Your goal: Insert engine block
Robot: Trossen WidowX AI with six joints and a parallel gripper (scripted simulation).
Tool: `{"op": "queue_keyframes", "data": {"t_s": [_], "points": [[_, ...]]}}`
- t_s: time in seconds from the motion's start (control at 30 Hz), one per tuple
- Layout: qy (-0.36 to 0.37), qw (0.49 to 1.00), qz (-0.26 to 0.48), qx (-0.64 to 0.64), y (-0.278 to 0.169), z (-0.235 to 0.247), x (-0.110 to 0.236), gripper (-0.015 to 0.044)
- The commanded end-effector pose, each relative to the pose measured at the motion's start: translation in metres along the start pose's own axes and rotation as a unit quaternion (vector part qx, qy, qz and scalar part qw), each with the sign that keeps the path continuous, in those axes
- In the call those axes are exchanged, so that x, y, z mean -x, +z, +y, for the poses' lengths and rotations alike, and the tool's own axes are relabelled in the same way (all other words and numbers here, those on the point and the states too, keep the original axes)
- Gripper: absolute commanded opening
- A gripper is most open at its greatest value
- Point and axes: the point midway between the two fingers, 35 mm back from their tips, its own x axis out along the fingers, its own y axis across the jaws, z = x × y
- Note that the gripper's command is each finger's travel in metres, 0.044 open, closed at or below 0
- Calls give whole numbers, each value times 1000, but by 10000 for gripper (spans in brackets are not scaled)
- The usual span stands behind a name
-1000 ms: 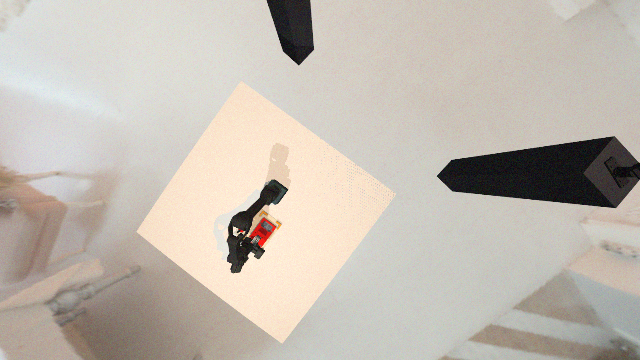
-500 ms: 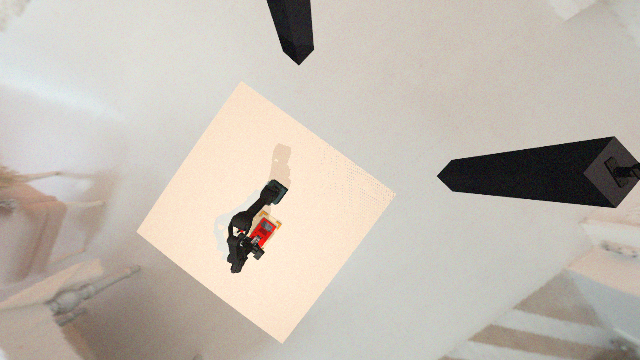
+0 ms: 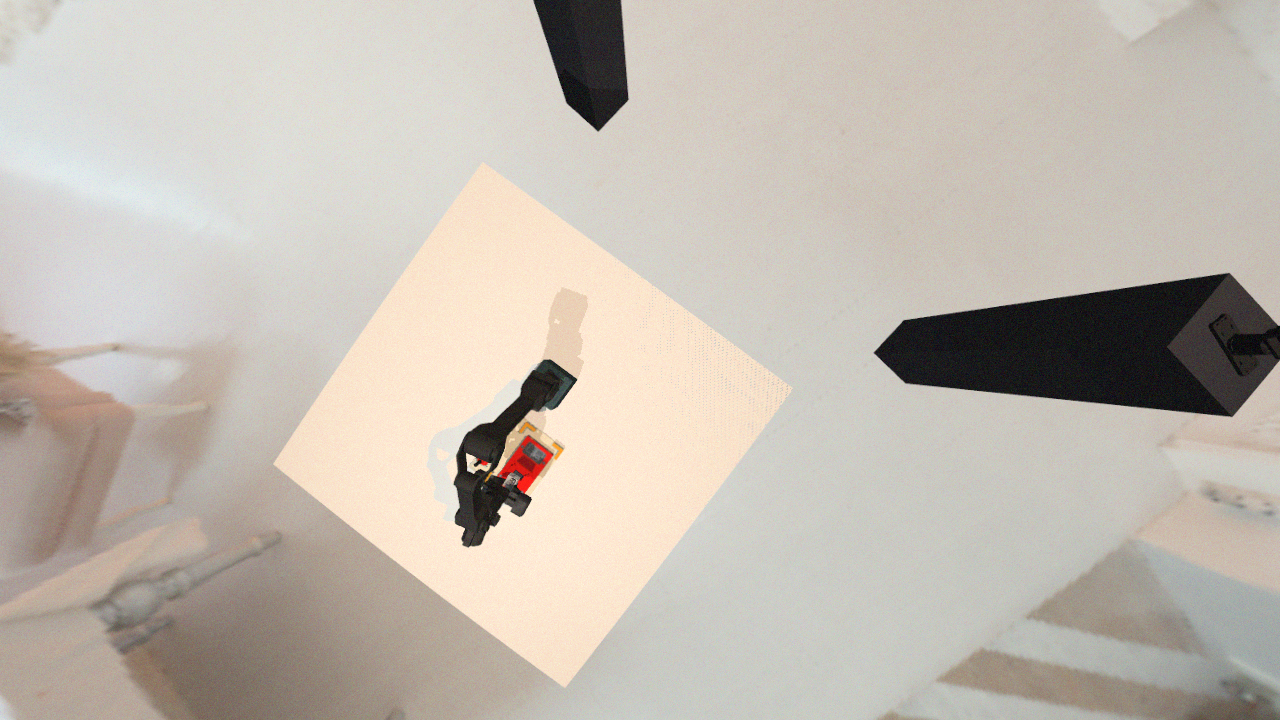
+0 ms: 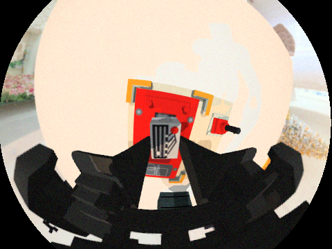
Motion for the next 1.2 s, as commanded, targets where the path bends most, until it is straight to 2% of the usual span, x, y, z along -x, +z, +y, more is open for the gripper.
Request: {"op": "queue_keyframes", "data": {"t_s": [0.0,0.43,0.8,1.17], "points": [[1,1000,0,4,0,0,-1,159],[1,991,0,-132,0,0,-2,159],[1,999,0,-33,0,0,-4,159],[1,996,0,-86,0,0,-6,159]]}}
